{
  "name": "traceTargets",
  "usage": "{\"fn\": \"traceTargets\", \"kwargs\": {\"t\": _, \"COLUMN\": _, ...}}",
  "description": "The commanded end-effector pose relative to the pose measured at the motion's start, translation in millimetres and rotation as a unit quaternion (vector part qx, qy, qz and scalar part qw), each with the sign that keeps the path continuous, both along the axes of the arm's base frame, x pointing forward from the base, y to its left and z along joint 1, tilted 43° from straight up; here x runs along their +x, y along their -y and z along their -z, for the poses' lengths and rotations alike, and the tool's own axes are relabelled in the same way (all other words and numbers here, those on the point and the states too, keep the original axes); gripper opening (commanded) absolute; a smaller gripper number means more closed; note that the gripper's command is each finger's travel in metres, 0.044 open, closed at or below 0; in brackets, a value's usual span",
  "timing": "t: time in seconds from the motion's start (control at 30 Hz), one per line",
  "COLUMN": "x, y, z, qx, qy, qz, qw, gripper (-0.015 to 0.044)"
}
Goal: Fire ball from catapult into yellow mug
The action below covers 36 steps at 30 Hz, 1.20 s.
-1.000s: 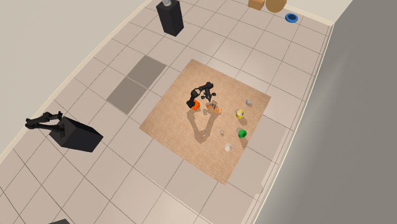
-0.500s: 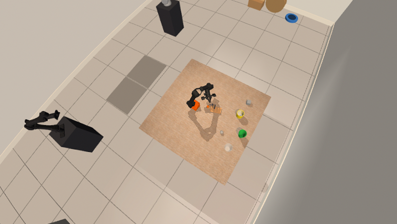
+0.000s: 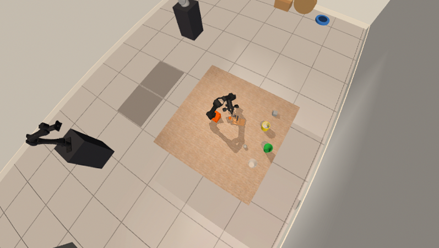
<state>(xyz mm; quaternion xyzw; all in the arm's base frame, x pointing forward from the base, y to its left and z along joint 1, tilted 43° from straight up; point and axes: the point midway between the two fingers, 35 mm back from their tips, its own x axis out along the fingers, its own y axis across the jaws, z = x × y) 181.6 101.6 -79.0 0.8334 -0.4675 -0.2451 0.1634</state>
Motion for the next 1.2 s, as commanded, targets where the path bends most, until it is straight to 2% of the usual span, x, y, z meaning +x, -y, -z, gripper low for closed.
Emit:
{"fn": "traceTargets", "kwargs": {"t": 0.0, "x": -2, "y": 8, "z": 5, "qx": -0.009, "qy": -0.005, "qz": -0.002, "qw": 1.000, "gripper": 0.0000}}
{"fn": "traceTargets", "kwargs": {"t": 0.8, "x": -8, "y": 35, "z": 35, "qx": -0.009, "qy": -0.004, "qz": -0.002, "qw": 1.000, "gripper": 0.0000}}
{"fn": "traceTargets", "kwargs": {"t": 1.17, "x": -14, "y": -90, "z": -22, "qx": 0.003, "qy": 0.000, "qz": -0.002, "qw": 1.000, "gripper": 0.0000}}
